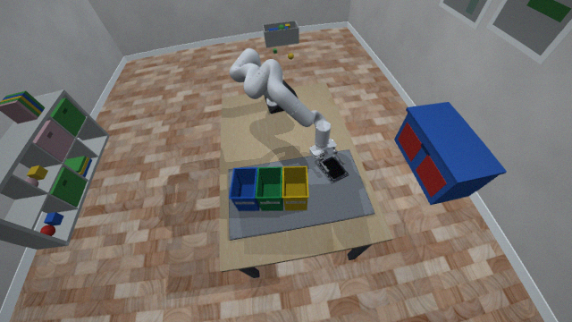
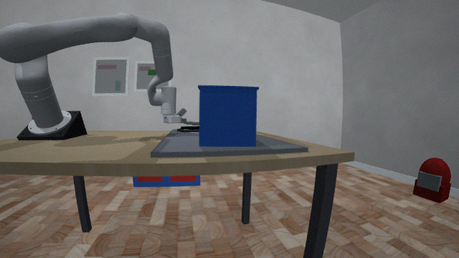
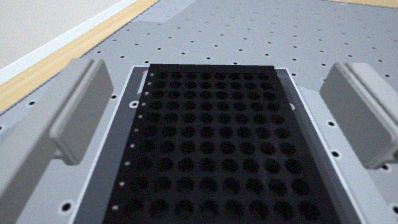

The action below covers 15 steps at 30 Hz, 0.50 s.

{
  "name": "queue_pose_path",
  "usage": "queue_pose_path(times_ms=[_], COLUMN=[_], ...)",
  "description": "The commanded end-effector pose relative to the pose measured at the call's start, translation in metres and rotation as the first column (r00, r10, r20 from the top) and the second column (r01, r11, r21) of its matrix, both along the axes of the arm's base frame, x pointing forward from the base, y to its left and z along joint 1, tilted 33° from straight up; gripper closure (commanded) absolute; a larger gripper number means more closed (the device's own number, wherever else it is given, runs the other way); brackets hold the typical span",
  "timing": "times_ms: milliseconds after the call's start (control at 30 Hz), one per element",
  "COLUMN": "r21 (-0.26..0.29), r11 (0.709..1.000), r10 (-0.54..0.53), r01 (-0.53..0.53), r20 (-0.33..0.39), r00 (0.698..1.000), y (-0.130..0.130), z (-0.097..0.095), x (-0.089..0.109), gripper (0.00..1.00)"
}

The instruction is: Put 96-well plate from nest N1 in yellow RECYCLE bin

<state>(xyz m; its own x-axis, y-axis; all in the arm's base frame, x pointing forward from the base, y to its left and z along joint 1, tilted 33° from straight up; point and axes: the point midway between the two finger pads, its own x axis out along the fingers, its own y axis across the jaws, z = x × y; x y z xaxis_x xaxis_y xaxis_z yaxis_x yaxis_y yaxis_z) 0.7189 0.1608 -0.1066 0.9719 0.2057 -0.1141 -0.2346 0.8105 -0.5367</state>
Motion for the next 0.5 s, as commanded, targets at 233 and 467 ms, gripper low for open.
queue_pose_path(times_ms=[233,467], r21=[0.001,0.001], r11=[1.000,1.000], r10=[0.001,0.001], r01=[-0.001,-0.001], r20=[0.002,0.002], r00=[1.000,1.000], y=[-0.0029,-0.0055], z=[-0.0047,-0.0086], x=[0.0009,0.0010], gripper=[0.63,0.63])
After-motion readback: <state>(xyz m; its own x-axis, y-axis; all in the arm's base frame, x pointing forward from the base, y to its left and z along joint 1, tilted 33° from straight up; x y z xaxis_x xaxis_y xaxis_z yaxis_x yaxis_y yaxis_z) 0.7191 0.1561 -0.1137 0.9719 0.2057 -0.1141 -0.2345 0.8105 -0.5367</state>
